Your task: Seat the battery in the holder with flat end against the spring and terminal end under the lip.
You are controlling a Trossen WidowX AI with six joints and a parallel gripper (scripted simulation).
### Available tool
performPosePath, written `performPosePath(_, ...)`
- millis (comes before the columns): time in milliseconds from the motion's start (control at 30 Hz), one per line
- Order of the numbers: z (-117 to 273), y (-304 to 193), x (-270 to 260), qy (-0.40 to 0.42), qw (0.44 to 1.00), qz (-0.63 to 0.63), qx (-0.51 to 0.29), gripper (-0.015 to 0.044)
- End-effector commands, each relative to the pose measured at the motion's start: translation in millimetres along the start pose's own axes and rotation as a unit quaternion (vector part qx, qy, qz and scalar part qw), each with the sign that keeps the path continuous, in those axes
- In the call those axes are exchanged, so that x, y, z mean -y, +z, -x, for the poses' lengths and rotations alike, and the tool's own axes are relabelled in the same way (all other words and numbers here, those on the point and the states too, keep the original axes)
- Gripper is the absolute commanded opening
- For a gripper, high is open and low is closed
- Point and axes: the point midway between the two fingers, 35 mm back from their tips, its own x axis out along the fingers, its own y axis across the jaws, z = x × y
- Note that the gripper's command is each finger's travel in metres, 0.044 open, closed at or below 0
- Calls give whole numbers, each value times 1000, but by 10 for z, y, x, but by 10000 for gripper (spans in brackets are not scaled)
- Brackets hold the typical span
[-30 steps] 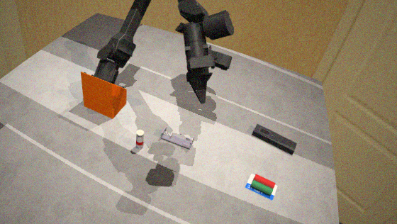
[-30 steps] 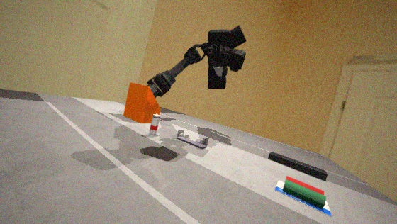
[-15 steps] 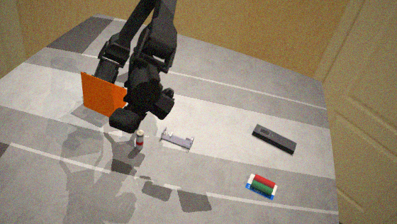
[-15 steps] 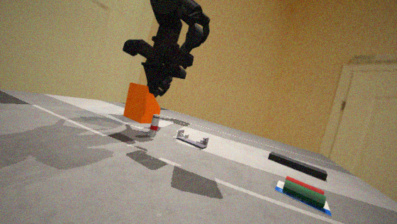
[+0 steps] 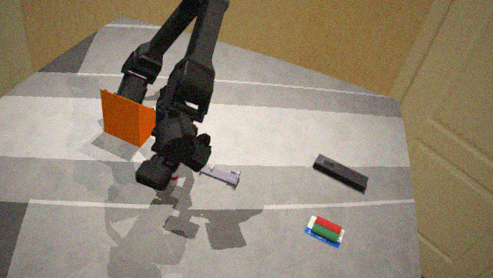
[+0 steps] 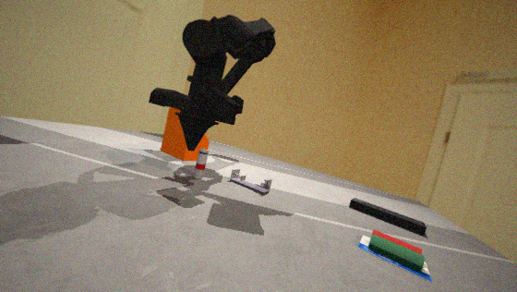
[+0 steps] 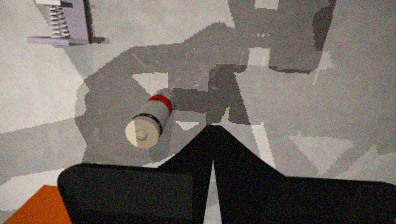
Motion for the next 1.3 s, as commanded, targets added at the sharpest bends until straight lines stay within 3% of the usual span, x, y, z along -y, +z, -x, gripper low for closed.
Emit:
performPosePath(0, -223, -40, -31, 7, 1000, -5, -1, 0)
performPosePath(1267, -215, -23, -605, 9, 1000, -5, -1, 0)
